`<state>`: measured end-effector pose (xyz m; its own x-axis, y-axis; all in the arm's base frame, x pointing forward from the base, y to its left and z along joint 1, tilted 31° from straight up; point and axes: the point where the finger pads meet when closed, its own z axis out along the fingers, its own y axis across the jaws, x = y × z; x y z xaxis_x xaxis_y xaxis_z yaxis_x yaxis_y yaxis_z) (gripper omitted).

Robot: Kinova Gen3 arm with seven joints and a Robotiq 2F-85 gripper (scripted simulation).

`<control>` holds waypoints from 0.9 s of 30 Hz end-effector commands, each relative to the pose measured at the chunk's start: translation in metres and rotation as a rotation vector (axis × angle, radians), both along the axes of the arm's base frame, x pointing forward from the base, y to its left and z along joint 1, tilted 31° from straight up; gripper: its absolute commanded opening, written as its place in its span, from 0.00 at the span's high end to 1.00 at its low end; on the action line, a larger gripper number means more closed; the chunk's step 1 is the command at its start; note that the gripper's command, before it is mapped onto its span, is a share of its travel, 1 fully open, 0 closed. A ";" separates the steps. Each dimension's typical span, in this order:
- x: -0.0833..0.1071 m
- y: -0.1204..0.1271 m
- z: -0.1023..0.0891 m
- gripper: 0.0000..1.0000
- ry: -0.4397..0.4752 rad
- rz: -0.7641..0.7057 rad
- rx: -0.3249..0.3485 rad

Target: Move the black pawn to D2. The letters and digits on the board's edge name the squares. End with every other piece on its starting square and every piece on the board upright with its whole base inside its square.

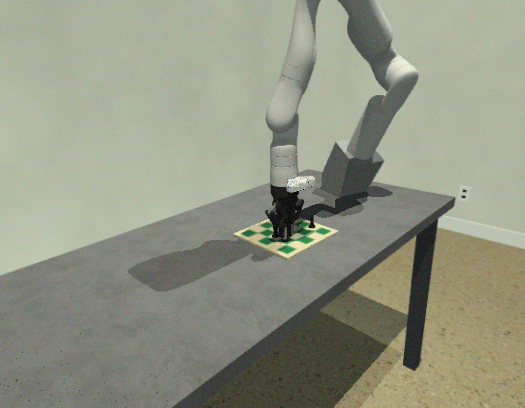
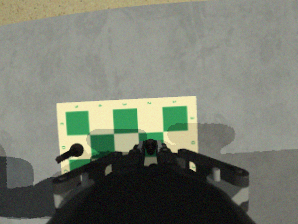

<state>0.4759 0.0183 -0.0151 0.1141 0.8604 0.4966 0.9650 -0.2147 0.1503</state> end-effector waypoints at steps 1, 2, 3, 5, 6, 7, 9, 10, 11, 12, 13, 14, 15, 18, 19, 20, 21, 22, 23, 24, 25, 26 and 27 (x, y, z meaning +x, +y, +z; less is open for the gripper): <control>0.003 -0.002 0.000 0.80 -0.008 -0.002 -0.006; 0.003 -0.002 0.000 0.80 -0.008 -0.002 -0.006; 0.003 -0.002 0.000 0.80 -0.008 -0.002 -0.006; 0.003 -0.002 0.000 0.73 -0.008 -0.002 -0.006; 0.003 -0.002 0.000 0.73 -0.008 -0.002 -0.006; 0.003 -0.002 0.000 0.66 -0.008 -0.002 -0.006; 0.003 -0.002 0.000 0.66 -0.008 -0.002 -0.006; 0.003 -0.002 0.000 0.66 -0.008 -0.002 -0.006; 0.003 -0.002 0.000 0.66 -0.008 -0.002 -0.006; 0.003 -0.002 0.000 0.66 -0.008 -0.002 -0.006; 0.003 -0.002 0.000 0.66 -0.008 -0.002 -0.006; 0.003 -0.002 0.000 0.66 -0.008 -0.002 -0.006; 0.003 -0.002 0.000 0.66 -0.008 -0.002 -0.006; 0.003 -0.002 0.000 0.66 -0.008 -0.002 -0.006; 0.003 -0.002 0.000 0.66 -0.008 -0.002 -0.006; 0.003 -0.002 0.001 0.66 -0.007 -0.002 -0.006; 0.002 -0.002 0.001 0.66 -0.007 -0.002 -0.005; 0.001 -0.003 0.002 0.66 -0.006 -0.002 -0.005; 0.000 -0.004 0.004 0.66 -0.005 -0.002 -0.005; 0.000 -0.005 0.006 0.66 -0.005 -0.002 -0.005; -0.001 -0.006 0.009 0.66 -0.005 -0.002 -0.005; -0.002 -0.008 0.012 0.66 -0.005 -0.002 -0.005; -0.003 -0.010 0.016 0.66 -0.005 -0.002 -0.005</control>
